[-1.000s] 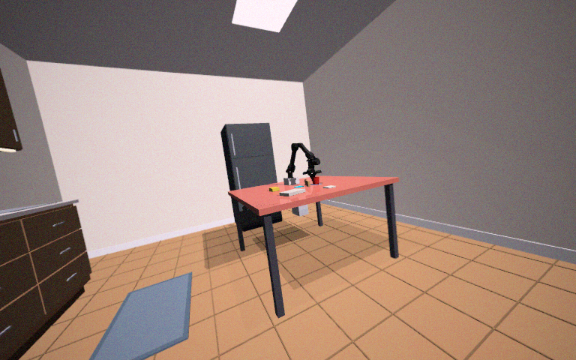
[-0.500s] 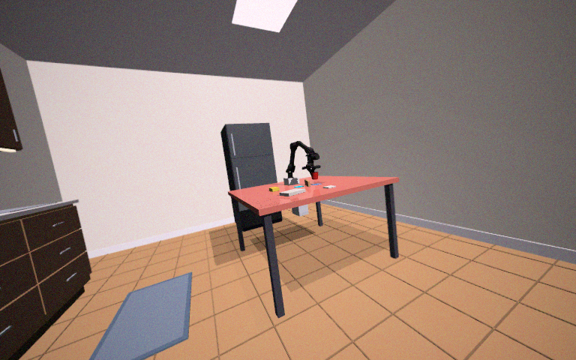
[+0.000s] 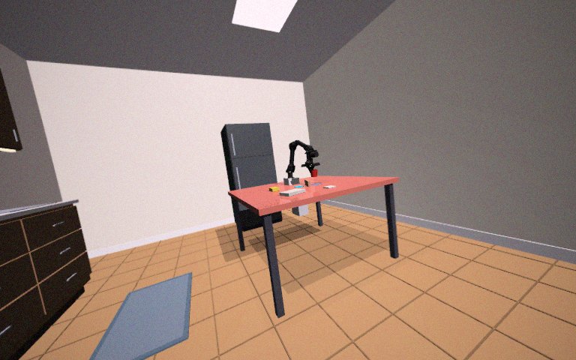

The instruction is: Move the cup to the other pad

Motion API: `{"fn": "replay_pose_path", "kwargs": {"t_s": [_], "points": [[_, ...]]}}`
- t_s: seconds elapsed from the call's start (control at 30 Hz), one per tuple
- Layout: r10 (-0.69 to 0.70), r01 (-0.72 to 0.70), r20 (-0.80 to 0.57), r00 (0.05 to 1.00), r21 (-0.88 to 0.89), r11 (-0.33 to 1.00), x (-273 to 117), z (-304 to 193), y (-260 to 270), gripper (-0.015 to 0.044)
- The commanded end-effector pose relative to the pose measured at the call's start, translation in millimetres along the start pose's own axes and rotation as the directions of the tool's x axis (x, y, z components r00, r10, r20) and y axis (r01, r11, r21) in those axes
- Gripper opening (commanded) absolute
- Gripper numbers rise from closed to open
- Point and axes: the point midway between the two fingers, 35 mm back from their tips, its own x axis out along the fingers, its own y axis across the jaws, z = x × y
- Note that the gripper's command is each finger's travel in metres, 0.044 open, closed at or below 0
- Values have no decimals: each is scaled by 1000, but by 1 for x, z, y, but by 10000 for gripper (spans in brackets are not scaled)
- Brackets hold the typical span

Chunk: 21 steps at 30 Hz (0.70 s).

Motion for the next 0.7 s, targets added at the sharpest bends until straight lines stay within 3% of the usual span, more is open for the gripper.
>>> {"fn": "replay_pose_path", "kwargs": {"t_s": [0.0, 0.67], "points": [[6, -6, -2, 1000, -5, 1000, -2, 0, 0, 0], [2, -2, 0, 1000, -1, 1000, -1, 3, -3, 0]]}}
